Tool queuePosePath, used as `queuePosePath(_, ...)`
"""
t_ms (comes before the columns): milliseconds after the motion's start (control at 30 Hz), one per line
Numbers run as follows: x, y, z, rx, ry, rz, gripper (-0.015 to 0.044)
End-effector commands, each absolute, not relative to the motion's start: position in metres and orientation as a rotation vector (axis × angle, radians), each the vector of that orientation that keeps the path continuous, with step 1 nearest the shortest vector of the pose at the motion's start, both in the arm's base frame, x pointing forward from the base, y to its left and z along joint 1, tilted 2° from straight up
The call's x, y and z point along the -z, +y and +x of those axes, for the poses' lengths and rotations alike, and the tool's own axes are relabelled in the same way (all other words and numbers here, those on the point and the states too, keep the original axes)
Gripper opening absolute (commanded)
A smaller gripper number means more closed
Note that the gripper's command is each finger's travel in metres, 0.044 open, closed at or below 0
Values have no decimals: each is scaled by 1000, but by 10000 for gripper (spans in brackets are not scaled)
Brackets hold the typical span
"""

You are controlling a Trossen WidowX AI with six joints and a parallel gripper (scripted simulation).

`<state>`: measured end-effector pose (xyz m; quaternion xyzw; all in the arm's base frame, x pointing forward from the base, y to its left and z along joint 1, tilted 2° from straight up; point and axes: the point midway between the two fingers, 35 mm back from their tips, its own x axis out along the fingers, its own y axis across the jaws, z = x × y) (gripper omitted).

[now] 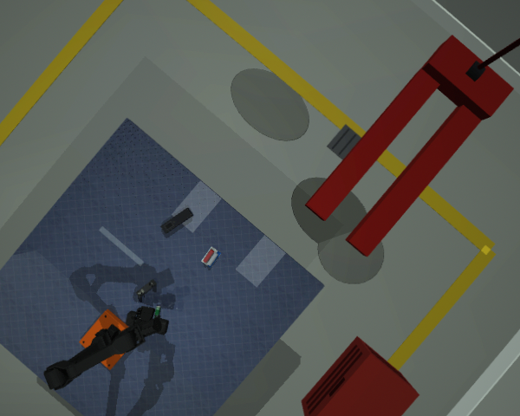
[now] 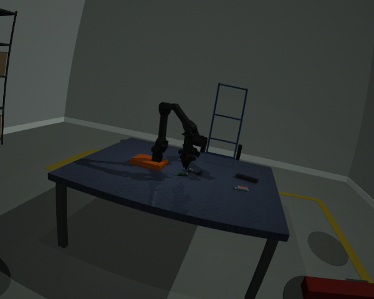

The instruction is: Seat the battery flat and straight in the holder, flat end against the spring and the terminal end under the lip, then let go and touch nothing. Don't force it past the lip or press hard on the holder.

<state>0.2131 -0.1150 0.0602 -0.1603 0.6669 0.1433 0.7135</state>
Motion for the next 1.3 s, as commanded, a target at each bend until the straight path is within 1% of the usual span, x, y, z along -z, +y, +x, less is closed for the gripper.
queuePosePath(0, -60, -115, 206, -376, 1512, -344, 227)
queuePosePath(1200, -10, -114, 207, -376, 1512, -344, 227)
queuePosePath(1267, -10, -114, 207, -376, 1512, -344, 174)
